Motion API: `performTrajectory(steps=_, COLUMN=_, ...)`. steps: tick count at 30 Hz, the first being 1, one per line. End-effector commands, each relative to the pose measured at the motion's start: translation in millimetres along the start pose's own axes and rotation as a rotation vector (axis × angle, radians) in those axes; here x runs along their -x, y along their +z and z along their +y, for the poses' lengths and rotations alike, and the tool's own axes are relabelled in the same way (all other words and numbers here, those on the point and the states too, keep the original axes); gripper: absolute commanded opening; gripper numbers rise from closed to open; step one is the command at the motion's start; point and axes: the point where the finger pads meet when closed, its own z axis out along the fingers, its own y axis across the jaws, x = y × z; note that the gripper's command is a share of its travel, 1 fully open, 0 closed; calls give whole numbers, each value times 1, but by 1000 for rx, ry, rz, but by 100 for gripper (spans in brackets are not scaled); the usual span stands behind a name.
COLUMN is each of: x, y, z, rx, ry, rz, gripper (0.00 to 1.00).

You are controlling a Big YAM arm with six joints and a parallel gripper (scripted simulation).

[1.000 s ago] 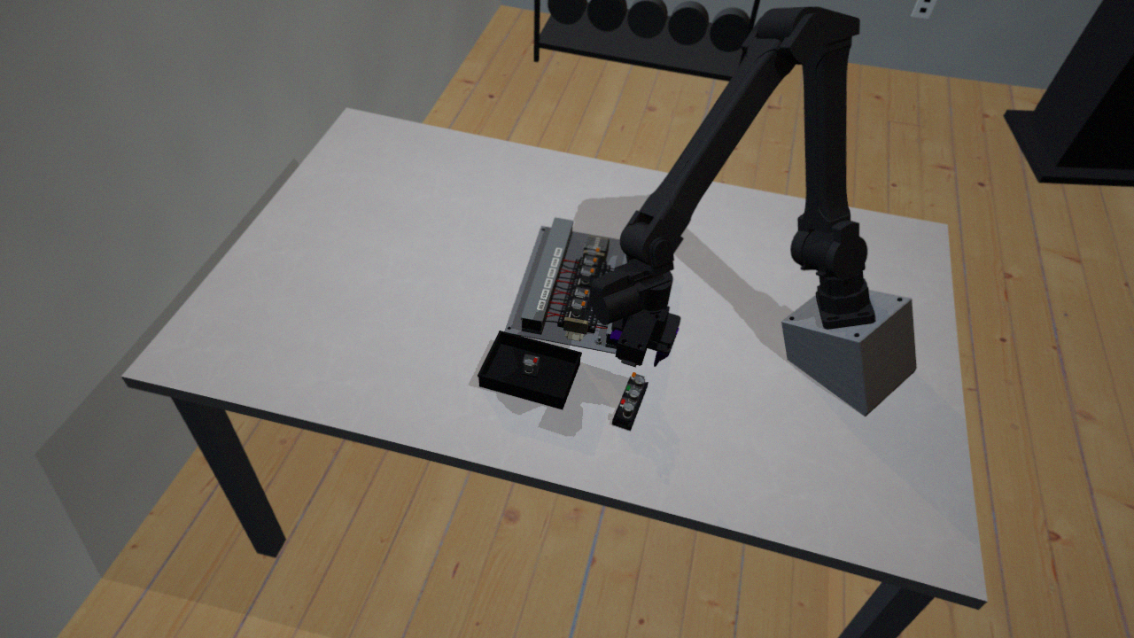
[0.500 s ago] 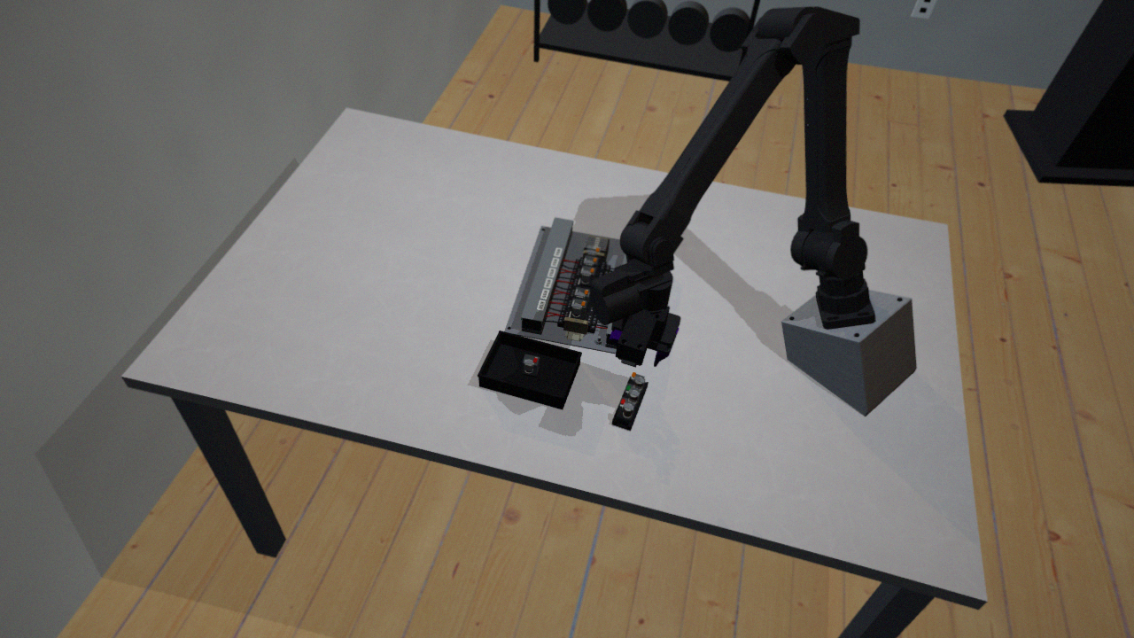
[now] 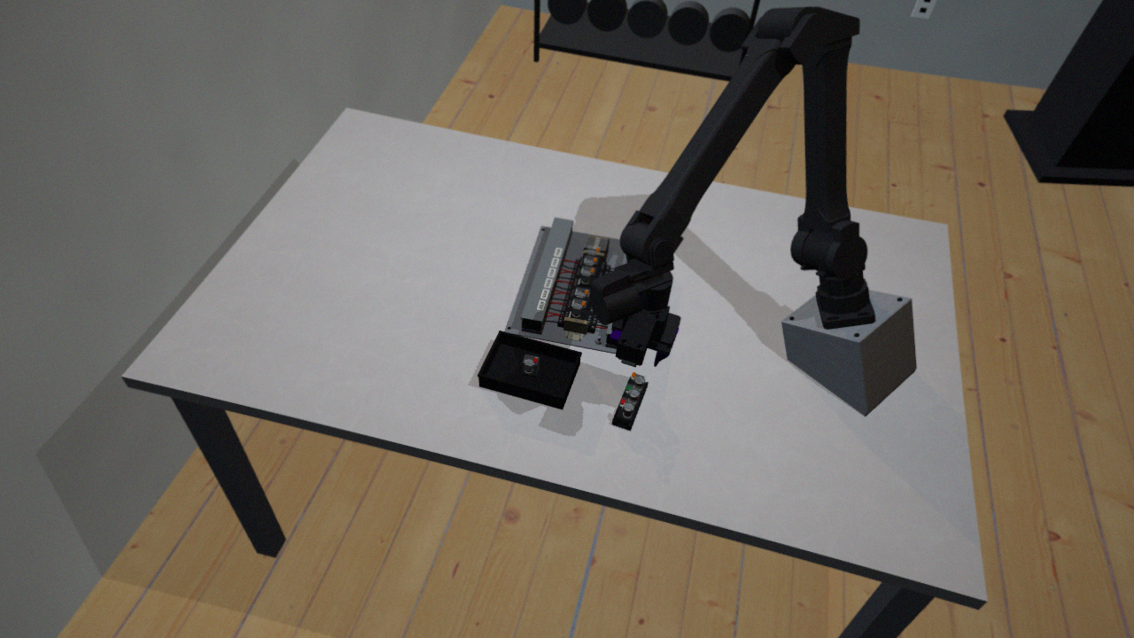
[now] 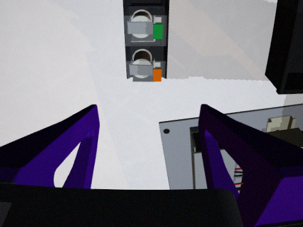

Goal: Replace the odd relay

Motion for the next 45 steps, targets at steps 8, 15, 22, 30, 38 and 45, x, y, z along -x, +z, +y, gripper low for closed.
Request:
performTrajectory(steps=8, x=-2, y=-4, z=-2, rx=-7, ry=-2, rz=-12, gripper=59)
performTrajectory(steps=15, x=5, y=-10, z=-13, rx=-24, ry=11, rz=-33, gripper=59)
performTrajectory(steps=22, x=8, y=-9, z=-14, rx=-24, ry=11, rz=-32, gripper=59)
performTrajectory(steps=30, x=9, y=-9, z=-15, rx=-24, ry=11, rz=-32, gripper=59)
performTrajectory(steps=38, x=9, y=-9, z=-15, rx=-24, ry=11, rz=-32, gripper=59)
performTrajectory(steps=45, x=9, y=-9, z=-15, rx=-24, ry=11, rz=-32, gripper=59)
